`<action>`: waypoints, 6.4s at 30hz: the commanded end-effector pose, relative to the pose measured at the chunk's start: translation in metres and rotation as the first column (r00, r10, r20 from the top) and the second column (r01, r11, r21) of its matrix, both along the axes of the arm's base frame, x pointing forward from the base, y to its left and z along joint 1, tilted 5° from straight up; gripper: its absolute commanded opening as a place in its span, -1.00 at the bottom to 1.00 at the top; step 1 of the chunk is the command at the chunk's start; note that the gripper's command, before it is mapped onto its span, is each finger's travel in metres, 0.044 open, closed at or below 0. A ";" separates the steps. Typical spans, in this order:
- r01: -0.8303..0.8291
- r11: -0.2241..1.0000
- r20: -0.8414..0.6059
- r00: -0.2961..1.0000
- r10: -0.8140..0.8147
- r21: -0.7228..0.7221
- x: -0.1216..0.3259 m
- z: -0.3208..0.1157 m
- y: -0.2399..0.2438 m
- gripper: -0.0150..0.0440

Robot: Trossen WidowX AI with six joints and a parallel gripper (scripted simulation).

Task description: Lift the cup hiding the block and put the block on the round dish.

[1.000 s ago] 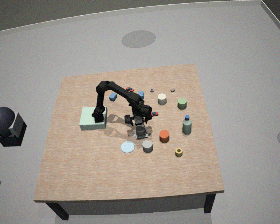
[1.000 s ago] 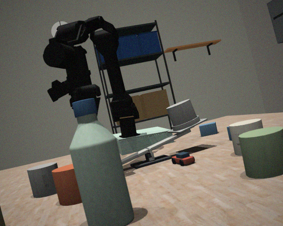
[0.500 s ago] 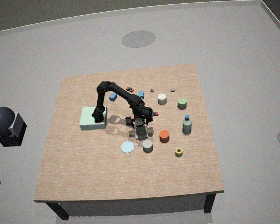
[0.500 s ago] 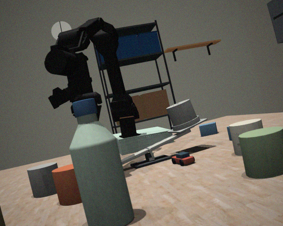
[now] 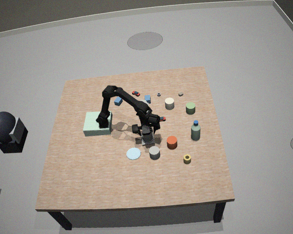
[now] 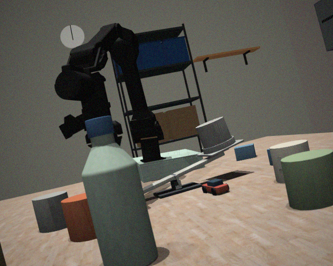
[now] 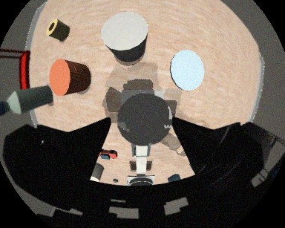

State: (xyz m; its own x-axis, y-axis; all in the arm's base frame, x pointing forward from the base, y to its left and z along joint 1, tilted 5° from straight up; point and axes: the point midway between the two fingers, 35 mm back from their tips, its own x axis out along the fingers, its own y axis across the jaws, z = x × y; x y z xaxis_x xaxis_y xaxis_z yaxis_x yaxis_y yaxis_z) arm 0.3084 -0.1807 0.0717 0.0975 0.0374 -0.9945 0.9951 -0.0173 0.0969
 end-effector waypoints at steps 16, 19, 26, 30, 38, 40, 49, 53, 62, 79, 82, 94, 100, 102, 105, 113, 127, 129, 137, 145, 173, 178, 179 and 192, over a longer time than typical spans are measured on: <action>0.003 1.000 -0.014 1.000 -0.003 0.004 -0.001 -0.032 0.003 1.00; 0.003 1.000 -0.014 1.000 -0.003 0.004 -0.001 -0.033 0.003 0.82; 0.003 1.000 -0.014 1.000 -0.003 0.004 -0.001 -0.033 0.003 0.66; 0.003 1.000 -0.014 1.000 -0.003 0.004 -0.001 -0.033 0.003 0.57; 0.003 1.000 -0.014 1.000 -0.003 0.004 0.000 -0.027 0.002 -0.14; 0.003 1.000 -0.014 1.000 -0.003 0.004 0.000 -0.025 0.001 -0.32; 0.003 1.000 -0.013 1.000 -0.003 0.004 0.001 -0.013 0.000 -0.49; 0.003 1.000 -0.013 1.000 -0.003 0.004 0.001 -0.008 -0.001 -0.49; 0.003 1.000 -0.013 1.000 -0.003 0.003 0.002 0.003 -0.002 -0.49; 0.003 1.000 -0.013 1.000 -0.003 0.003 0.001 0.025 -0.004 -0.49; 0.003 1.000 -0.013 1.000 -0.003 0.003 0.001 0.028 -0.004 -0.49; 0.003 1.000 -0.013 1.000 -0.003 0.003 -0.001 0.044 -0.005 -0.49; 0.003 1.000 -0.013 1.000 -0.003 0.003 -0.002 0.052 -0.005 -0.49; 0.003 1.000 -0.013 1.000 -0.003 0.003 -0.002 0.054 -0.005 -0.49; 0.003 1.000 -0.013 1.000 -0.003 0.003 -0.003 0.058 -0.005 -0.49; 0.003 1.000 -0.014 1.000 -0.003 0.003 -0.004 0.068 -0.005 -0.49; 0.003 1.000 -0.014 1.000 -0.003 0.003 -0.008 0.086 -0.004 -0.49; 0.003 1.000 -0.014 1.000 -0.003 0.003 -0.009 0.089 -0.004 -0.49; 0.006 1.000 -0.017 1.000 -0.006 0.009 -0.011 0.093 -0.002 -0.49; 0.006 1.000 -0.017 1.000 -0.006 0.009 -0.011 0.093 -0.002 -0.49; 0.006 1.000 -0.017 1.000 -0.006 0.009 -0.011 0.093 -0.002 -0.49; 0.006 1.000 -0.017 1.000 -0.006 0.009 -0.011 0.093 -0.002 -0.49; 0.006 1.000 -0.017 1.000 -0.006 0.009 -0.011 0.093 -0.002 -0.49; 0.006 1.000 -0.017 1.000 -0.006 0.008 -0.014 0.090 -0.007 -0.49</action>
